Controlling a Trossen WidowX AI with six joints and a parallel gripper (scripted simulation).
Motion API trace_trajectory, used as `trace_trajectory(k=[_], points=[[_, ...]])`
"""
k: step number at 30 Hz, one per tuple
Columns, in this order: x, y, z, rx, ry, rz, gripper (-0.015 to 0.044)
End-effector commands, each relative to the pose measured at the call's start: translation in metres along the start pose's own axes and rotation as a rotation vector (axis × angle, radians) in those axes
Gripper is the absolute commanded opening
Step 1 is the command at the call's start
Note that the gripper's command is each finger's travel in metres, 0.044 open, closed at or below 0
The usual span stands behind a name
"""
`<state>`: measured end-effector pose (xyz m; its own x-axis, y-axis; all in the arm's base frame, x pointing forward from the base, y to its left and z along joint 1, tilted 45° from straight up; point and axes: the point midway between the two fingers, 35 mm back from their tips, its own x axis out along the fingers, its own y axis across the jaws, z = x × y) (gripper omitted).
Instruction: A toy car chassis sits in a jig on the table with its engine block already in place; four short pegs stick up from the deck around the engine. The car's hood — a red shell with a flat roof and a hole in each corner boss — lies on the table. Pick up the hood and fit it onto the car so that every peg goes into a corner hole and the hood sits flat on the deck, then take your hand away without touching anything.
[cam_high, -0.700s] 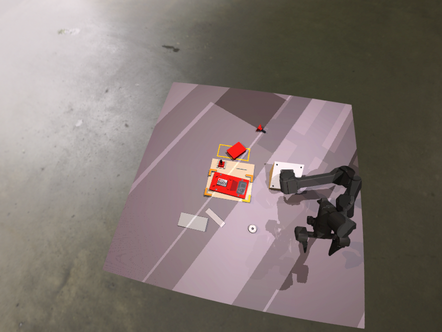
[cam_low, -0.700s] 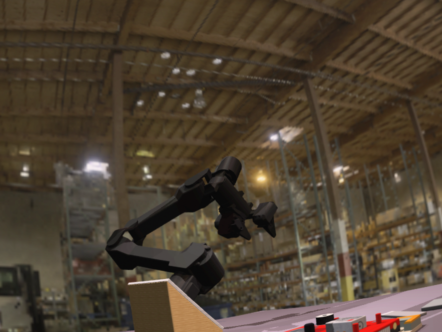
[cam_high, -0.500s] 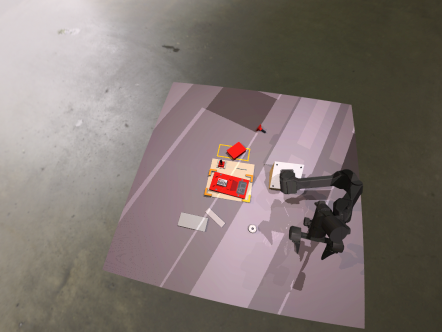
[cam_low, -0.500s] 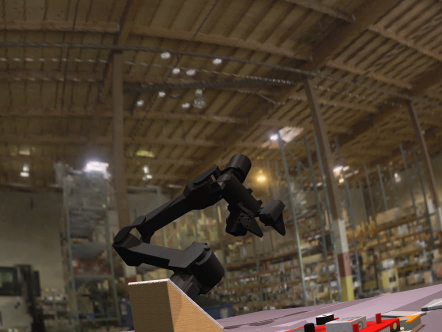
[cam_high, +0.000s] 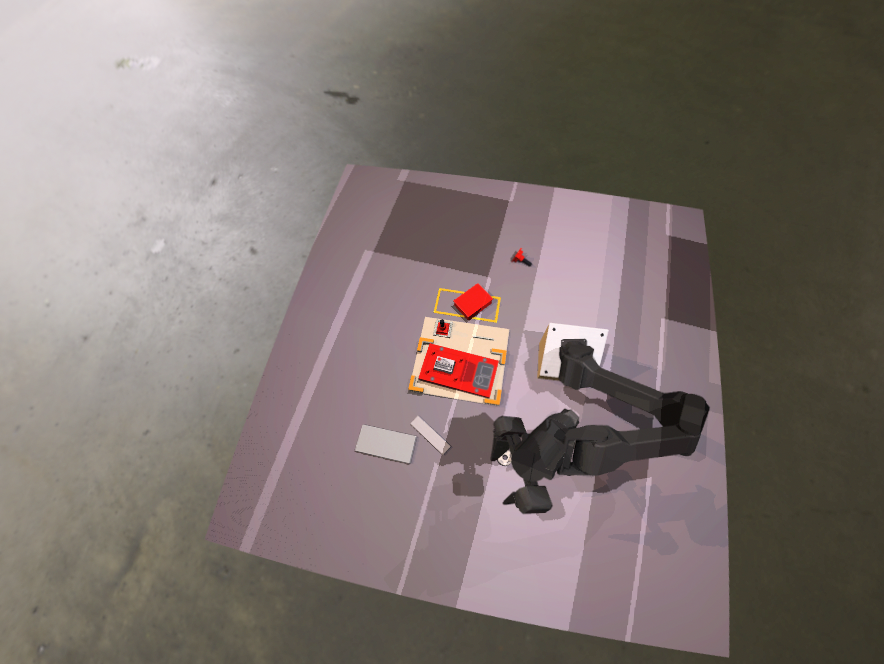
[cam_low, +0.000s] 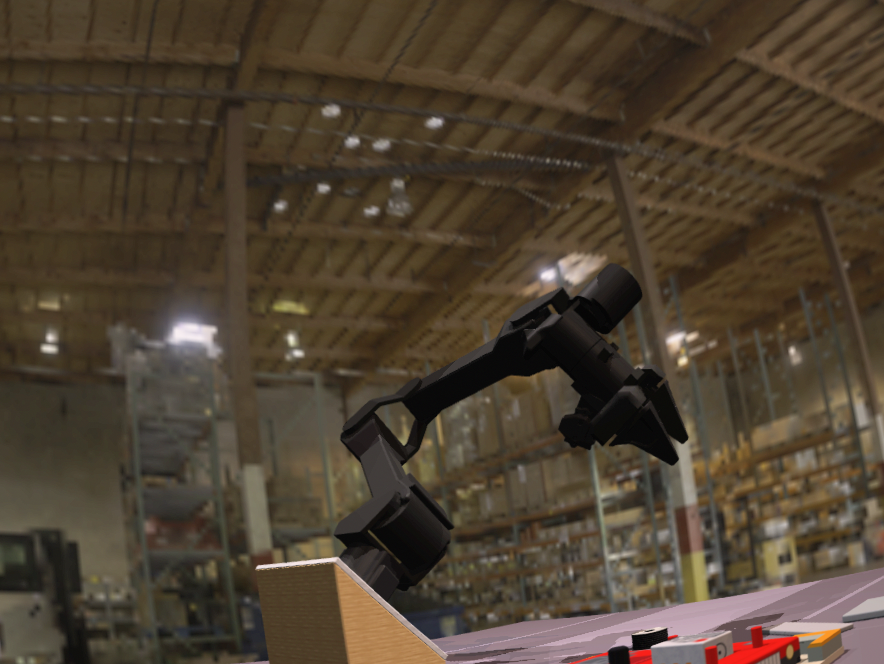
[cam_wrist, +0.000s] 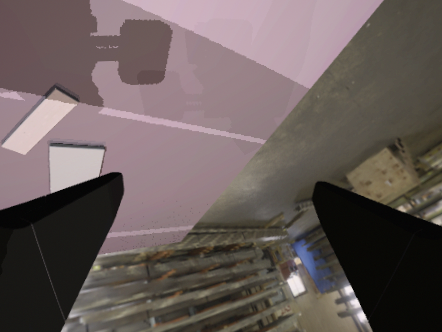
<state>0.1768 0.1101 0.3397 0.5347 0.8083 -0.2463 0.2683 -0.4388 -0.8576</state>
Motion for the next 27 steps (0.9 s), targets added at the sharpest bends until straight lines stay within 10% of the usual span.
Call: trace_trajectory(k=[1,27], points=[[0.009,0.036,-0.033,0.224,0.035,0.103,0.044],[-0.019,0.316,-0.111,1.414,0.245,0.581,0.044]])
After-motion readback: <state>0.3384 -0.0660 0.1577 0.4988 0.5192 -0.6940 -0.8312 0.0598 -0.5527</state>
